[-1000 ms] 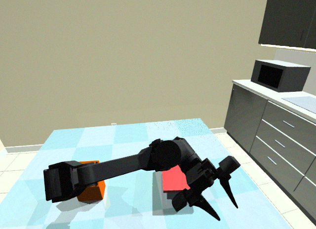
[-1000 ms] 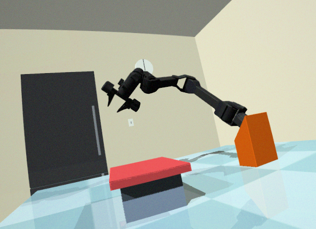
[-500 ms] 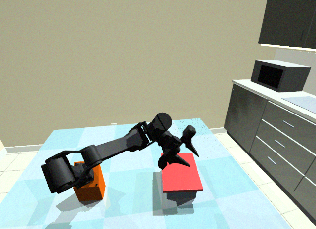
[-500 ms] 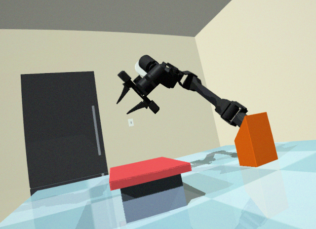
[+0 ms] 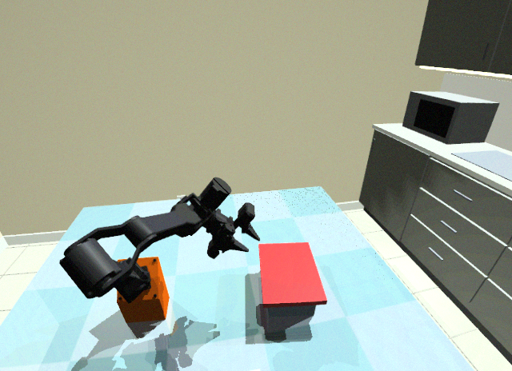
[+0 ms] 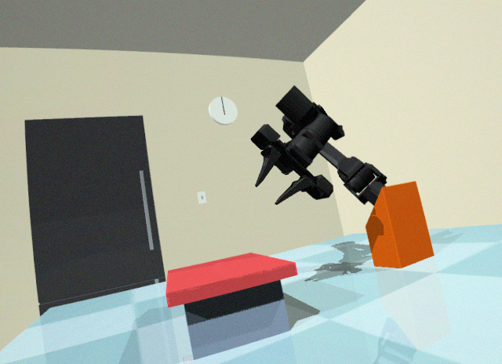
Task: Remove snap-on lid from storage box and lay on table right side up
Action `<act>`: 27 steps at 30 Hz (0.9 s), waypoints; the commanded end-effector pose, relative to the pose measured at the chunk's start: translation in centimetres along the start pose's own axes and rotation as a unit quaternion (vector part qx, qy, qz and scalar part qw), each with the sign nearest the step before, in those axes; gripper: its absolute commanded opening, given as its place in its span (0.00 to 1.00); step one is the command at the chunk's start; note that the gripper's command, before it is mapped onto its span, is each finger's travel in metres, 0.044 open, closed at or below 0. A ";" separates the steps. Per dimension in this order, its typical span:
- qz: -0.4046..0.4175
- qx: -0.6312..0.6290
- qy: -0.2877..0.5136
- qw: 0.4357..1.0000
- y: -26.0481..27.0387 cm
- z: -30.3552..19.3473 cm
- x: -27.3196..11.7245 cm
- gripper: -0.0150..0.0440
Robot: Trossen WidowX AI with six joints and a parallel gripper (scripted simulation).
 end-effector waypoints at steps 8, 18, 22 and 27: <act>-0.009 0.006 0.010 1.000 -1.9 -0.4 -0.7 0.65; -0.009 0.007 0.010 1.000 -7.0 -0.1 3.4 0.65; -0.009 0.007 0.010 1.000 -7.2 0.0 3.4 0.65; -0.009 0.007 0.010 1.000 -7.1 0.0 3.6 0.65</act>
Point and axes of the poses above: the point midway between the two fingers, 35 mm back from their tips, its own x axis out along the fingers, its own y axis across the jaws, z = x × y, the point moved 4 cm from there along -x, back along the fingers, and after that the axes turned 6 degrees about x, right-handed, at the moved point
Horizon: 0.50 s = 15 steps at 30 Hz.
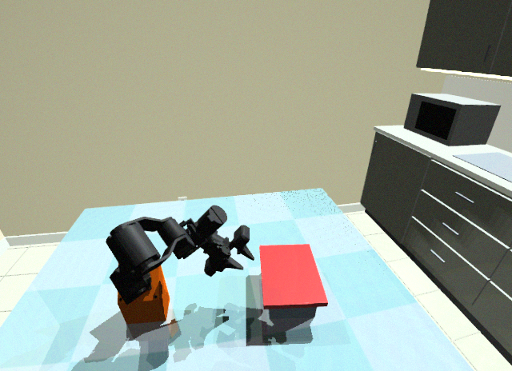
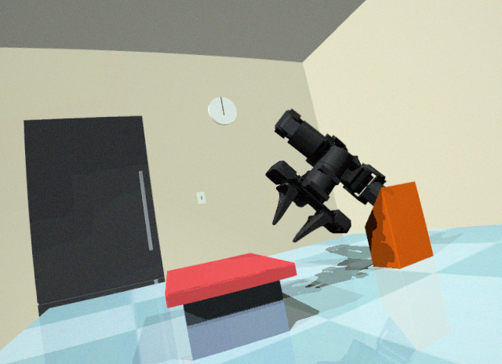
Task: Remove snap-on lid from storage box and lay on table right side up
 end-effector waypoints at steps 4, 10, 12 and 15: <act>0.000 0.000 0.002 1.000 -0.1 -0.1 0.8 0.65; -0.001 0.000 0.003 1.000 0.0 -0.1 1.7 0.65; -0.002 0.001 0.004 1.000 0.0 -0.2 2.0 0.65; -0.002 0.001 0.004 1.000 0.0 -0.2 2.5 0.65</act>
Point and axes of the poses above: the point midway between the two fingers, 35 mm back from their tips, its own x axis out along the fingers, its own y axis across the jaws, z = x × y, the point moved 4 cm from there along -x, back along the fingers, and after that the axes turned 6 degrees about x, right-handed, at the moved point
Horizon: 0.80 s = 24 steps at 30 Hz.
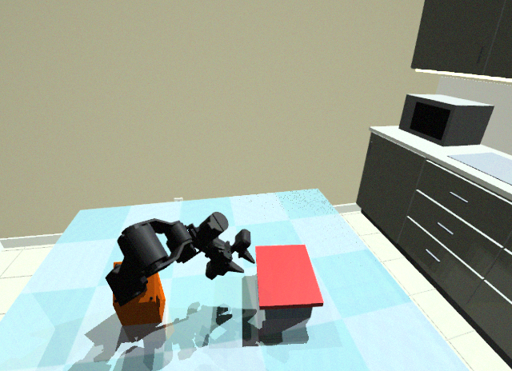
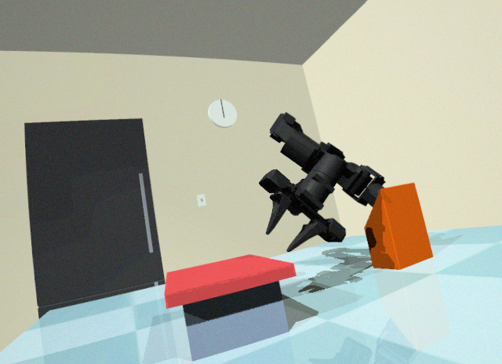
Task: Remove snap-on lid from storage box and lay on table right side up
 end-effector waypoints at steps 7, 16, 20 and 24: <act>0.000 -0.001 0.002 1.000 0.1 -0.1 1.6 0.65; 0.001 -0.001 0.001 1.000 0.1 0.0 3.1 0.65; 0.002 -0.001 0.000 1.000 0.1 0.0 3.8 0.65; 0.004 -0.001 -0.001 1.000 0.0 0.1 4.4 0.65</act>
Point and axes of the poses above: the point midway between the two fingers, 35 mm back from their tips, its own x axis out along the fingers, its own y axis across the jaws, z = x × y, the point moved 4 cm from there along -x, back along the fingers, and after that the axes turned 6 degrees about x, right-handed, at the moved point
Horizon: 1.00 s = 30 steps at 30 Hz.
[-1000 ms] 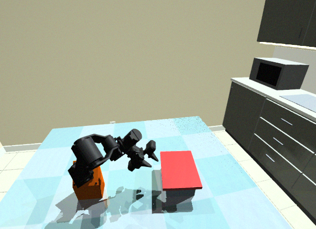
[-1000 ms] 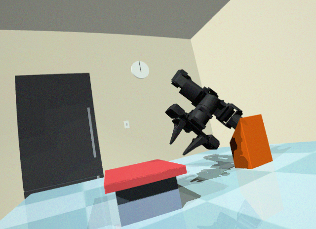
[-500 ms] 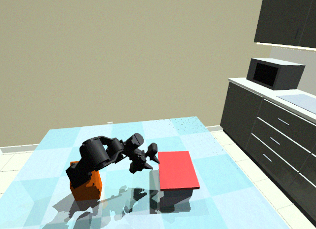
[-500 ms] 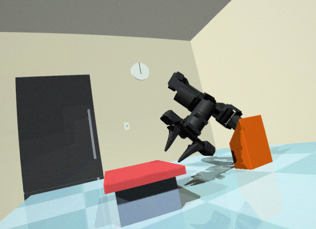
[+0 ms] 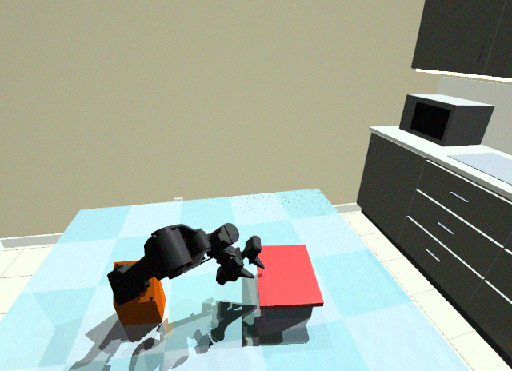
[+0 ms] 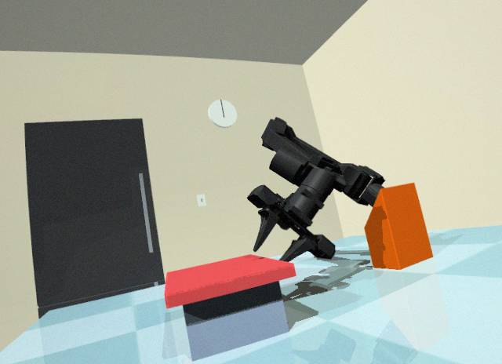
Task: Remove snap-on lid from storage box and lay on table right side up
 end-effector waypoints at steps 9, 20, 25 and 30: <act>0.004 -0.002 -0.001 1.000 -0.1 0.1 1.3 0.52; 0.004 -0.002 -0.001 1.000 -0.1 0.1 1.3 0.36; 0.004 -0.002 -0.001 1.000 -0.1 0.1 1.3 0.25; 0.004 0.000 -0.002 1.000 0.0 0.1 1.2 0.25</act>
Point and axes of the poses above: the point midway between the two fingers, 35 mm back from their tips, its own x axis out along the fingers, its own y axis across the jaws, z = x × y, the point moved 4 cm from there along -x, back along the fingers, and after that the axes turned 6 degrees about x, right-handed, at the moved point
